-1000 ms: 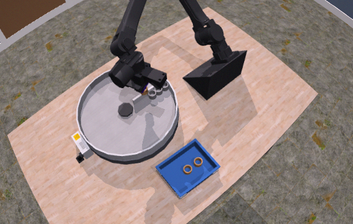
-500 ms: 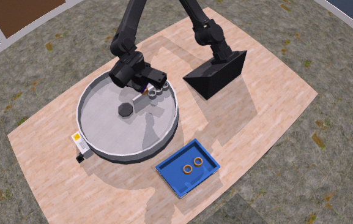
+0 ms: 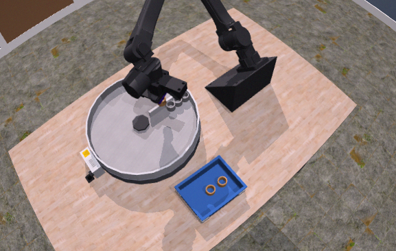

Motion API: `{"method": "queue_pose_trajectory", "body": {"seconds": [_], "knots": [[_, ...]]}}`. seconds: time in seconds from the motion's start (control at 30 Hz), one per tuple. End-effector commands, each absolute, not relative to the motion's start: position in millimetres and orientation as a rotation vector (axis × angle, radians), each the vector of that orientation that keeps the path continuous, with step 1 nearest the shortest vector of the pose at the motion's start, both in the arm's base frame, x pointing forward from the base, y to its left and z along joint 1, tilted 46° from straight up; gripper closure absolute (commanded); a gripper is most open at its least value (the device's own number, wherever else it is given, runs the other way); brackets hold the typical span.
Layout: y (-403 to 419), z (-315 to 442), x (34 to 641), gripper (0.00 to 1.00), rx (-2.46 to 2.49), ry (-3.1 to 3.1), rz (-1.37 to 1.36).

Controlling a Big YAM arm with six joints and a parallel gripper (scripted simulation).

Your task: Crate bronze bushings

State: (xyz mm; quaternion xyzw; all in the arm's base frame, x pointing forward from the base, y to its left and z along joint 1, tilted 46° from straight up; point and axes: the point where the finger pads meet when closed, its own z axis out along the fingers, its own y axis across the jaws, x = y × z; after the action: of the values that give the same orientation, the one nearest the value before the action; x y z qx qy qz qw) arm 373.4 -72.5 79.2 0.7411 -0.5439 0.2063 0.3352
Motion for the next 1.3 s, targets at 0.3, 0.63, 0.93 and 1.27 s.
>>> {"method": "queue_pose_trajectory", "body": {"seconds": [0.3, 0.63, 0.93, 1.27], "knots": [[-53, 86, 390, 1.00, 1.960, -1.419, 0.579], [-33, 67, 407, 1.00, 1.966, -1.440, 0.603], [11, 21, 429, 1.00, 1.970, -1.441, 0.601], [54, -24, 448, 1.00, 1.967, -1.424, 0.581]]}}
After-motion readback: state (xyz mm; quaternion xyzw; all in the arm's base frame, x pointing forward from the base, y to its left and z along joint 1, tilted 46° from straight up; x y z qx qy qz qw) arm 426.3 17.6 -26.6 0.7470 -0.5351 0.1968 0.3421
